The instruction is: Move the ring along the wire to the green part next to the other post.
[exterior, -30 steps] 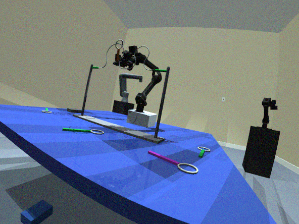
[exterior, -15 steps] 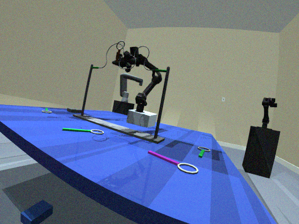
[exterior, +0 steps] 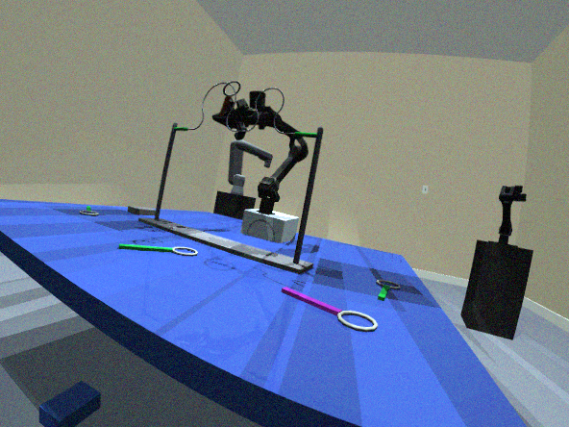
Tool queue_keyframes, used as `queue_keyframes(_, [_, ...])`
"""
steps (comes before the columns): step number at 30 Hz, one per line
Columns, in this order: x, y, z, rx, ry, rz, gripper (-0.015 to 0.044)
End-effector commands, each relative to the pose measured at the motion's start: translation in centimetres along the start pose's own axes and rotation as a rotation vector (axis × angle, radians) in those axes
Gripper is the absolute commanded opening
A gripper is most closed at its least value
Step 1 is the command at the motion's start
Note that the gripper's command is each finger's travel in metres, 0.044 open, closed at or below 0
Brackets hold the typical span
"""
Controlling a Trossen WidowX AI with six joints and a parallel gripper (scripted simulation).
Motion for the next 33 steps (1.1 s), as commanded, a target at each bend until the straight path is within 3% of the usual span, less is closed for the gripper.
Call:
queue_keyframes(1, [-0.28,0.38,0.05,-0.010,0.038,-0.038,-0.0150])
queue_keyframes(33, [-1.10,0.26,-0.13,-0.025,0.408,-0.289,-0.0150])
Point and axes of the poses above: the point midway between the two fingers, 35 mm back from their tips, its own y axis back along the fingers, its own x axis across the jaws, z = x × y, the point moved 4 cm from there along y, back along the fingers, and after that the axes turned 8 degrees about y, right-handed, at the moved point
